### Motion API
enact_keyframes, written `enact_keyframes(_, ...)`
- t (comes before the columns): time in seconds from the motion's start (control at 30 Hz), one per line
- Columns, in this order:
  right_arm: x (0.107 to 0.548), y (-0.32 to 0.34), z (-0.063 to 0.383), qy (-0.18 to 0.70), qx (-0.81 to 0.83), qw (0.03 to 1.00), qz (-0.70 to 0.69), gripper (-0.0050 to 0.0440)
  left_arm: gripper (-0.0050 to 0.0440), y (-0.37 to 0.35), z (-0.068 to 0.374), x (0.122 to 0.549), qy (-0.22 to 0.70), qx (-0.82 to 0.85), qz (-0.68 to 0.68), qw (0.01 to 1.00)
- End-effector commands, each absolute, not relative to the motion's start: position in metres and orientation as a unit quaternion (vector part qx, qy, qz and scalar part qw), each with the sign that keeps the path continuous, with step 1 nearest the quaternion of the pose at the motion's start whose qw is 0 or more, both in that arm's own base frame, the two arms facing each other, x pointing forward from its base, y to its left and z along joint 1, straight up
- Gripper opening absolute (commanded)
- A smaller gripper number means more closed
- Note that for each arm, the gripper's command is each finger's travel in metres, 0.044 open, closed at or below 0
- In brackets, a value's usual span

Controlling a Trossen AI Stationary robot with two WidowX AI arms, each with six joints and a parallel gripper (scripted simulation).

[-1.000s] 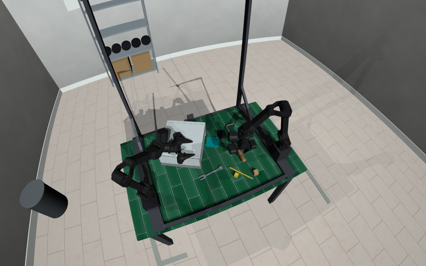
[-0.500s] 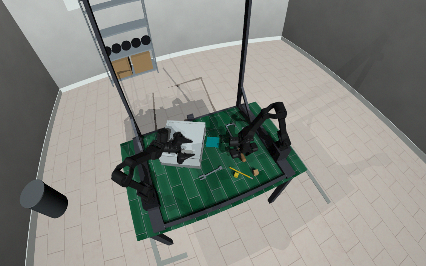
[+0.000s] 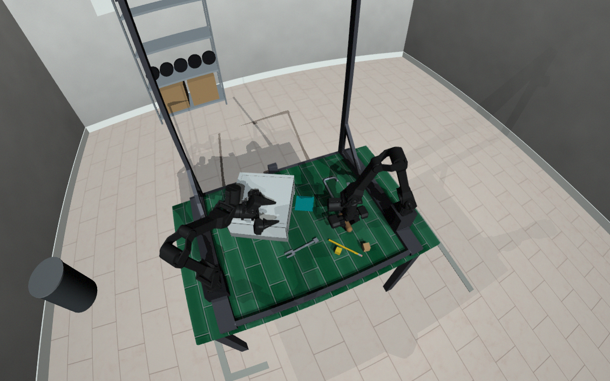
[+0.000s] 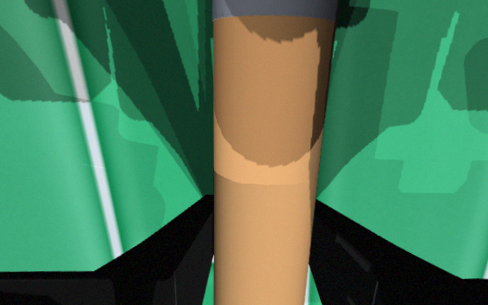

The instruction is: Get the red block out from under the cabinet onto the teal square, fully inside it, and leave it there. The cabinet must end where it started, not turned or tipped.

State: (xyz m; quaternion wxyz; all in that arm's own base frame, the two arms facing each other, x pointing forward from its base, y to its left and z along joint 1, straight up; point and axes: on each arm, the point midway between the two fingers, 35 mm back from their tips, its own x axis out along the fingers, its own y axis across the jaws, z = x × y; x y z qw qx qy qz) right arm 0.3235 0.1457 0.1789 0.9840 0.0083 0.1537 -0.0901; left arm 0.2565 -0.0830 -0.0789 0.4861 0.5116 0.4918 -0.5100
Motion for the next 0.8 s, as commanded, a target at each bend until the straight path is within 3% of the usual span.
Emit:
enact_keyframes(0.0,0.325,0.147,0.19,0.143,0.021,0.985,-0.09,0.044,0.013,-0.085,-0.077,0.259,0.486,0.512,-0.51,0.492)
enact_keyframes(0.1,0.325,0.147,0.19,0.143,0.021,0.985,-0.09,0.044,0.011,-0.085,-0.077,0.259,0.486,0.512,-0.509,0.492)
enact_keyframes(0.17,0.325,0.147,0.19,0.143,0.021,0.985,-0.09,0.044,0.0062,-0.085,-0.077,0.259,0.486,0.512,-0.509,0.492)
enact_keyframes(0.27,0.325,0.147,0.19,0.143,0.021,0.985,-0.09,0.044,0.0115,-0.083,-0.074,0.259,0.494,0.501,-0.497,0.508)
enact_keyframes(0.77,0.345,0.136,0.187,0.155,0.018,0.983,-0.091,0.044,0.0115,-0.064,-0.073,0.249,0.573,0.407,-0.402,0.587)
